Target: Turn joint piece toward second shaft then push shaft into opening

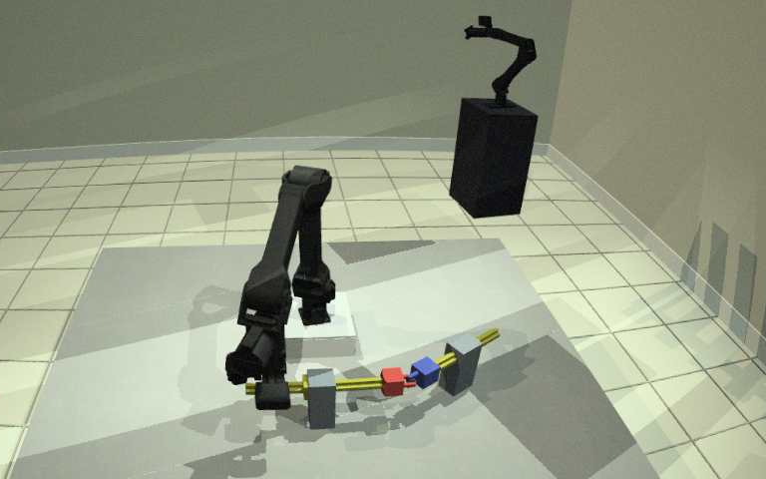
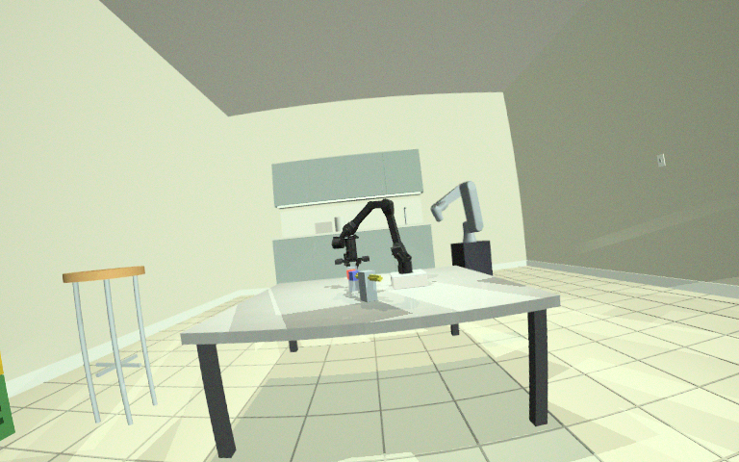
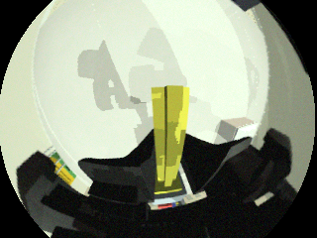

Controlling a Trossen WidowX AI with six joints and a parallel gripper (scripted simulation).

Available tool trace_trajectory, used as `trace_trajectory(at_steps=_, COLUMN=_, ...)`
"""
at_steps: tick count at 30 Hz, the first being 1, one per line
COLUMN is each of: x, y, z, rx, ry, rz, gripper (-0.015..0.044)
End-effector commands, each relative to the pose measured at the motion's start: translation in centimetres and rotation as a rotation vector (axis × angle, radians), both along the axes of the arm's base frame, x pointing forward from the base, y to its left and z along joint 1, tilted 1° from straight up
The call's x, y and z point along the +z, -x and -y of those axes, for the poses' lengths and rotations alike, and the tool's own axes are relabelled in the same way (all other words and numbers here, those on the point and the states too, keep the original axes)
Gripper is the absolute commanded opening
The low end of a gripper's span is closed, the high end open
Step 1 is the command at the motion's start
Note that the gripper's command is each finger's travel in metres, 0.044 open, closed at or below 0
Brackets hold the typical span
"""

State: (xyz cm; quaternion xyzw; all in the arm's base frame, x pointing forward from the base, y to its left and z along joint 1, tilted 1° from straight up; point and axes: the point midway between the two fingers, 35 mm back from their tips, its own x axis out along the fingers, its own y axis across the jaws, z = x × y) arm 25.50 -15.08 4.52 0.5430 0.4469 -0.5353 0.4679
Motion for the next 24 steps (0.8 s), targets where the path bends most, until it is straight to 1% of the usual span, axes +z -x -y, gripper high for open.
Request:
trace_trajectory(at_steps=1, x=-0.01, y=0.00, z=-0.01, rx=0.001, ry=-0.001, rz=-0.001, gripper=0.0053)
trace_trajectory(at_steps=2, x=-0.01, y=0.00, z=-0.01, rx=0.001, ry=-0.001, rz=-0.001, gripper=0.0067)
trace_trajectory(at_steps=7, x=-0.01, y=0.00, z=-0.01, rx=0.001, ry=-0.001, rz=-0.001, gripper=0.0067)
trace_trajectory(at_steps=21, x=-0.01, y=0.00, z=-0.01, rx=0.001, ry=-0.001, rz=-0.001, gripper=0.0434)
trace_trajectory(at_steps=24, x=-0.01, y=0.00, z=-0.01, rx=0.001, ry=-0.001, rz=-0.001, gripper=0.0440)
